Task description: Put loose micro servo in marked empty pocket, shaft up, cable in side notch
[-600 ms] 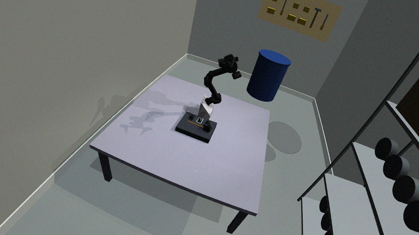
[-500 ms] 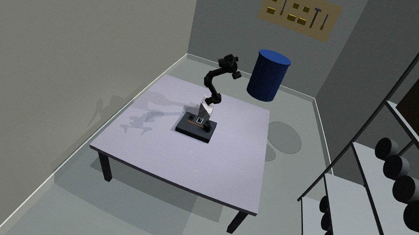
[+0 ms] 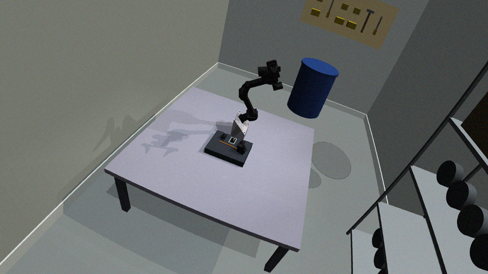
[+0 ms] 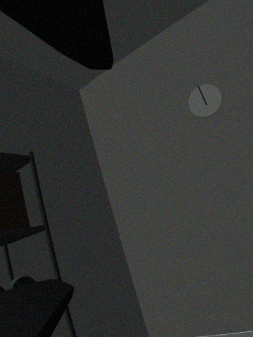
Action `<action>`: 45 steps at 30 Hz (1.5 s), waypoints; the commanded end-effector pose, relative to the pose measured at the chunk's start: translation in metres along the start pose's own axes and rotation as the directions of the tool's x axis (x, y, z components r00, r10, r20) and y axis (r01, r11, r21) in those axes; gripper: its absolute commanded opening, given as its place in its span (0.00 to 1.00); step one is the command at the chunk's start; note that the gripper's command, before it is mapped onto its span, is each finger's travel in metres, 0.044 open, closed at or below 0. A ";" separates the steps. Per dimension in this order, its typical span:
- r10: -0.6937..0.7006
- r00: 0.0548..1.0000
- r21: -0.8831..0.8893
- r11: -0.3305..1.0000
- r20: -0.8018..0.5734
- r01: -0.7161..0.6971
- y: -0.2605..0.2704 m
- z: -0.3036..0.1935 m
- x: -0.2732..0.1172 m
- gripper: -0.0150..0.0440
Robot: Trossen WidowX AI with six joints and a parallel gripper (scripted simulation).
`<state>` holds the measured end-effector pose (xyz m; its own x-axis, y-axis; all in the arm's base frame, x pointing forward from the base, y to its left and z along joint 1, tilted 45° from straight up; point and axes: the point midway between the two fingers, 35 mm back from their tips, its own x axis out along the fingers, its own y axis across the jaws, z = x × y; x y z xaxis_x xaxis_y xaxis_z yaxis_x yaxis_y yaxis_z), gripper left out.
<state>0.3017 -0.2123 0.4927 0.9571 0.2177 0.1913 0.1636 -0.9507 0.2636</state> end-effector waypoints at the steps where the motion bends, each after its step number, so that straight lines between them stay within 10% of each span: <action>1: 0.044 0.999 -0.063 0.997 -0.019 -0.045 0.001 -0.014 -0.009 1.00; 25: 0.280 0.935 -0.504 0.788 -0.218 -0.353 -0.008 -0.110 -0.070 1.00; 45: 0.341 0.819 -0.802 0.233 -0.463 -0.550 -0.070 -0.205 -0.120 1.00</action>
<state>0.1364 -0.1428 0.6378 0.7514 -0.0573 0.6573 -0.6478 -0.2530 0.7185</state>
